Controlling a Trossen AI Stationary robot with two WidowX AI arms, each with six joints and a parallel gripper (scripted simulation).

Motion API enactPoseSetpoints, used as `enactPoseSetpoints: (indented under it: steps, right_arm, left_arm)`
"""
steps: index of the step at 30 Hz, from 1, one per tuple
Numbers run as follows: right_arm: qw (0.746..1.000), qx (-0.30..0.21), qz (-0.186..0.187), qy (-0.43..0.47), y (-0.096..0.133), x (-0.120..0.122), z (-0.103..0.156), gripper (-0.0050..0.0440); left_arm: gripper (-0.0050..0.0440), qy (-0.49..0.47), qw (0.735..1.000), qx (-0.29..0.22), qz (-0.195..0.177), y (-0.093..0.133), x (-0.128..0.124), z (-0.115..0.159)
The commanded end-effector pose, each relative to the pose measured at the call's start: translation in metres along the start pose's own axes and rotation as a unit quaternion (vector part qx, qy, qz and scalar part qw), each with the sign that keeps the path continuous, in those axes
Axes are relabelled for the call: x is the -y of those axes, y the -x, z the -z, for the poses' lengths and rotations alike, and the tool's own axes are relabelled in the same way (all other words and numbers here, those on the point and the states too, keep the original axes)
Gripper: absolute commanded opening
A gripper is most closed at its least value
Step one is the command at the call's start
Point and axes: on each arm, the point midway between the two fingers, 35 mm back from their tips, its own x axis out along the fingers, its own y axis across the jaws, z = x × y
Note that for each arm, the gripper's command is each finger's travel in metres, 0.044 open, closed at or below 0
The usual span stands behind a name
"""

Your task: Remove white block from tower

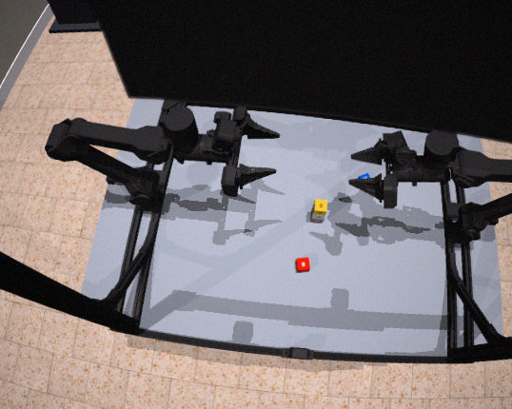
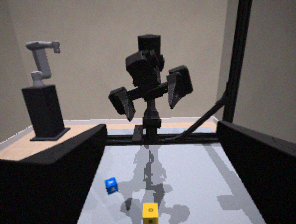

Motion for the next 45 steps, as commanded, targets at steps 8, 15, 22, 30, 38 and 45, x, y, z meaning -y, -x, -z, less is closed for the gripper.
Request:
enactPoseSetpoints:
  steps: [8, 15, 22, 30, 38, 45]
  right_arm:
    - [0.965, -0.156, 0.111, -0.177, -0.057, 0.023, 0.031, 0.04]
    - [0.91, -0.231, 0.203, -0.276, -0.083, 0.041, 0.059, 0.04]
    - [0.852, -0.281, 0.285, -0.337, -0.092, 0.055, 0.083, 0.04]
    - [0.732, -0.316, 0.427, -0.426, -0.109, 0.078, 0.122, 0.04]
    - [0.692, -0.326, 0.471, -0.439, -0.105, 0.084, 0.133, 0.04]
    - [0.678, -0.337, 0.475, -0.448, -0.111, 0.07, 0.141, 0.04]
  left_arm:
    - [0.04, 0.0, 1.0, 0.0, 0.0, 0.0, 0.0, 0.0]
    - [0.04, 0.0, 1.0, 0.0, 0.0, 0.0, 0.0, 0.0]
    - [0.04, 0.0, 1.0, 0.0, 0.0, 0.0, 0.0, 0.0]
    - [0.04, 0.0, 1.0, 0.0, 0.0, 0.0, 0.0, 0.0]
    - [0.04, 0.0, 1.0, 0.0, 0.0, 0.0, 0.0, 0.0]
    - [0.04, 0.0, 1.0, 0.0, 0.0, 0.0, 0.0, 0.0]
